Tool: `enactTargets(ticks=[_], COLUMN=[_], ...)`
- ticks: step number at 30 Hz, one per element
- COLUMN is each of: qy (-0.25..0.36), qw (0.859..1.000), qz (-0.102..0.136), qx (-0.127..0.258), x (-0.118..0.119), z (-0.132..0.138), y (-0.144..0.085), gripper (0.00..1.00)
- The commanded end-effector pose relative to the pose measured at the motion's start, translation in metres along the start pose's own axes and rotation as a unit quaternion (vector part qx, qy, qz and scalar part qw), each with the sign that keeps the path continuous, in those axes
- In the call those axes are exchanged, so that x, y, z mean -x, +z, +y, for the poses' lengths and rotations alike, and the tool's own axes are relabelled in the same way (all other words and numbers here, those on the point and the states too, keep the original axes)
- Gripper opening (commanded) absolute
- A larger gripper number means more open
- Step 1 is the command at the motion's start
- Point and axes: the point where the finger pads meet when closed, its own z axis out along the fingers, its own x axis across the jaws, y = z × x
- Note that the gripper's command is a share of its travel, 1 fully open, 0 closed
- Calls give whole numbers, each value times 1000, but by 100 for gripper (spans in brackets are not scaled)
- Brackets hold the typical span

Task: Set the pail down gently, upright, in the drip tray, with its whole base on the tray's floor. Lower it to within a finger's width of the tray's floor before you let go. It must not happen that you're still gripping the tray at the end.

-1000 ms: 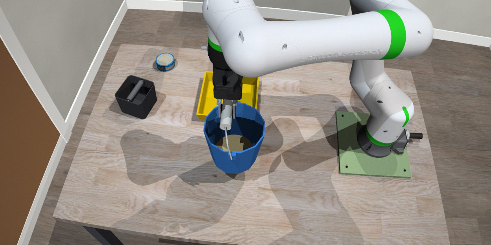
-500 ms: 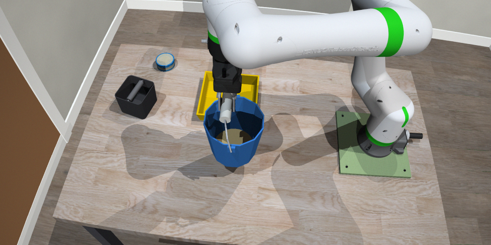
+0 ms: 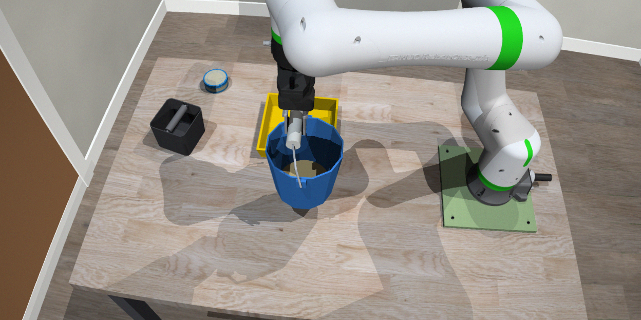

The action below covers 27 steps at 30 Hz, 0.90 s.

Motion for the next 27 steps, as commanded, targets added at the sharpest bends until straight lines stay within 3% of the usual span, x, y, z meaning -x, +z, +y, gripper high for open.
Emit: enactTargets(ticks=[1, 27], qy=[0, 0], qw=[1000, 1000], qz=[1, 1], qx=[0, 0], x=[-1, -10], z=[7, 70], y=[-1, -1], gripper=[0, 0])
